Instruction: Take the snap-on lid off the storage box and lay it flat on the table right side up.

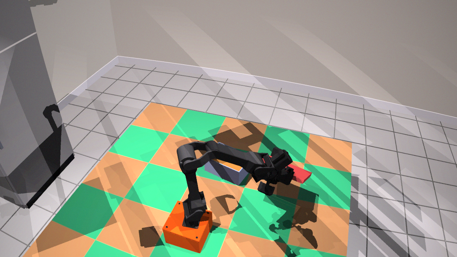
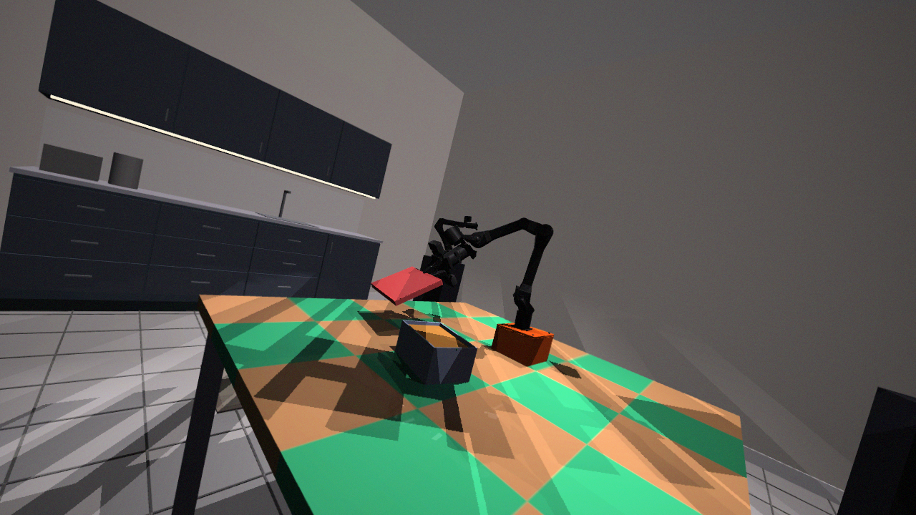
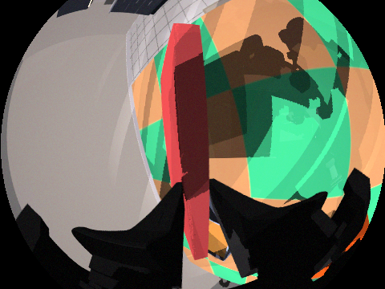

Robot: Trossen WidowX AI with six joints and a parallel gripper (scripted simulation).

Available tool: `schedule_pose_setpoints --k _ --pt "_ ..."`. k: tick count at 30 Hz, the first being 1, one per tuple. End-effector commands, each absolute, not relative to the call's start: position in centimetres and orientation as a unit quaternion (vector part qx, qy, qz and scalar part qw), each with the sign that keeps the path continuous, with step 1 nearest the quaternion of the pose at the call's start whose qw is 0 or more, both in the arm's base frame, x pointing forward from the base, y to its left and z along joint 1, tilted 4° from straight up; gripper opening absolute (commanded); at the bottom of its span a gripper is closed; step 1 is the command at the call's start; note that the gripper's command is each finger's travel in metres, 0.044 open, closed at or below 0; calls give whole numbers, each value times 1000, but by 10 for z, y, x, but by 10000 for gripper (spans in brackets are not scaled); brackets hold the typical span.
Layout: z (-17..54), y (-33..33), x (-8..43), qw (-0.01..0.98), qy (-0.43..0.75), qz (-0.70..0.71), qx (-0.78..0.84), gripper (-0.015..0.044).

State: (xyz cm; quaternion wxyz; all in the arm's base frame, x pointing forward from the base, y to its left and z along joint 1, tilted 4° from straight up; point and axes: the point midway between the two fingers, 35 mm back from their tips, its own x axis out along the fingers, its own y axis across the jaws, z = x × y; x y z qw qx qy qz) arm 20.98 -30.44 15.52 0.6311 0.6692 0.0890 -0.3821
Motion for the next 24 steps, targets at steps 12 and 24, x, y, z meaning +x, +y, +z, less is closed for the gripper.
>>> schedule_pose_setpoints --k 12,24 --pt "143 -305 210 633 90 -379 669 0" --pt "133 -305 210 633 90 -379 669 0"
